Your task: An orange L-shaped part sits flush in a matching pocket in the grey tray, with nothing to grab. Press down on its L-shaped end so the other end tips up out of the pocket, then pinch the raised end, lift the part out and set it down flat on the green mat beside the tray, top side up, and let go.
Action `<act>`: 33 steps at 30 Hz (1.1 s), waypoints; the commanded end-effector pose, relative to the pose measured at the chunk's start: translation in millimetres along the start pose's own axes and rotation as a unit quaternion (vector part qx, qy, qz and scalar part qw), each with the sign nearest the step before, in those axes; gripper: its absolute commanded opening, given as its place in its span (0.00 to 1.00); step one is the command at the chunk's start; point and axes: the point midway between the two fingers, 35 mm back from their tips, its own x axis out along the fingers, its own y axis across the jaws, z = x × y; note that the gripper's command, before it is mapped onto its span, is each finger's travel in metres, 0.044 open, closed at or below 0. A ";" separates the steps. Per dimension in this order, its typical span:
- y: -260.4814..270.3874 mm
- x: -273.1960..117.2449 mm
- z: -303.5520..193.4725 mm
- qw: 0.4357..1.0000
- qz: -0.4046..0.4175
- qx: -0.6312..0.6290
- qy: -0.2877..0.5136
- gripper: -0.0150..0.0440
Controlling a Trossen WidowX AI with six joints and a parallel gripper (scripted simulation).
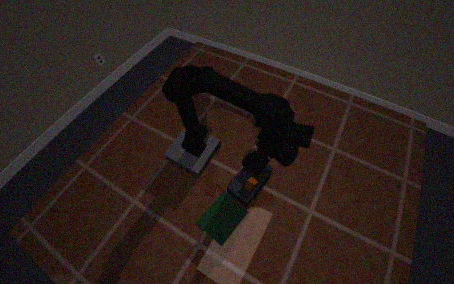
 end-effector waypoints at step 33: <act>-11.9 -18.5 1.6 0.995 0.001 -0.097 -0.006 0.73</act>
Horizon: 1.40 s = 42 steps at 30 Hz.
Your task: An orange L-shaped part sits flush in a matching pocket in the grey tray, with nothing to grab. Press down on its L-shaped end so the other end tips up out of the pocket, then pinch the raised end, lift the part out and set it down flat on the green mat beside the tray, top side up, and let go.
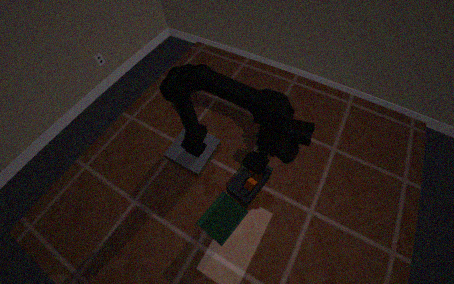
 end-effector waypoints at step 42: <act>-76.9 24.1 2.5 0.733 -0.001 -0.680 0.012 0.73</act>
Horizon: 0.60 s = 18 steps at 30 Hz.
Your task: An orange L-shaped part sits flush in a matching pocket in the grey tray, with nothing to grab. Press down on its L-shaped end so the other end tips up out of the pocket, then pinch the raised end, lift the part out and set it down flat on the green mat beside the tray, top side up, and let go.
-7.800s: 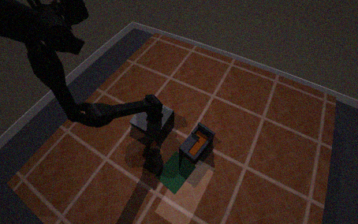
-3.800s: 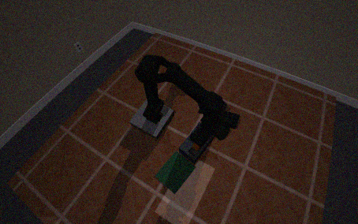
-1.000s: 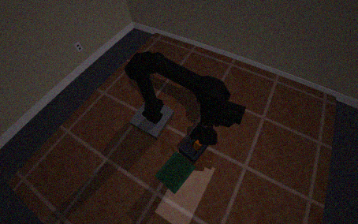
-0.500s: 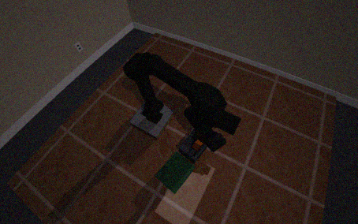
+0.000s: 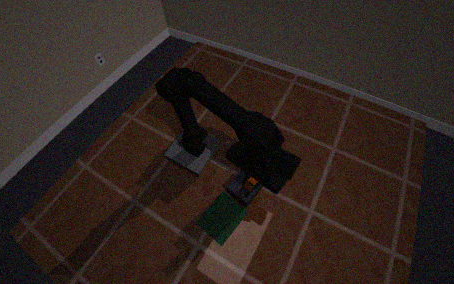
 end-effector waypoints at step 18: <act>4.2 40.2 -1.6 1.000 0.010 -0.006 0.004 0.73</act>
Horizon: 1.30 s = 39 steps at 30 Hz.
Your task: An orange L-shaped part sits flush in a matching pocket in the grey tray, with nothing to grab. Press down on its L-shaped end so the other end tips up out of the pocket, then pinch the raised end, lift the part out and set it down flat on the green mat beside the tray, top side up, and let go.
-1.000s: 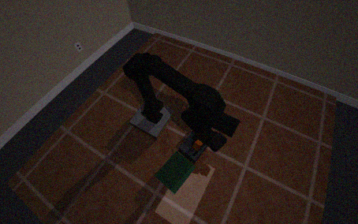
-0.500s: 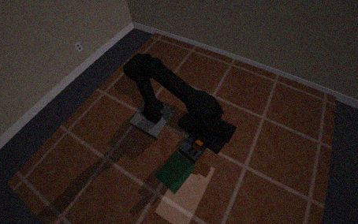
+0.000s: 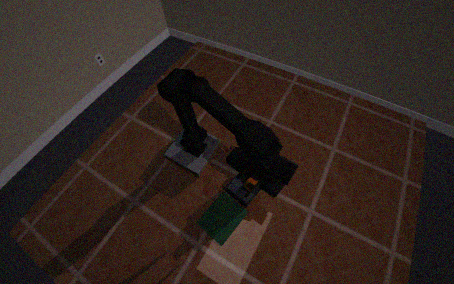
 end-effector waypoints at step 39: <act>1.6 33.2 -0.3 1.000 0.002 0.000 0.000 0.42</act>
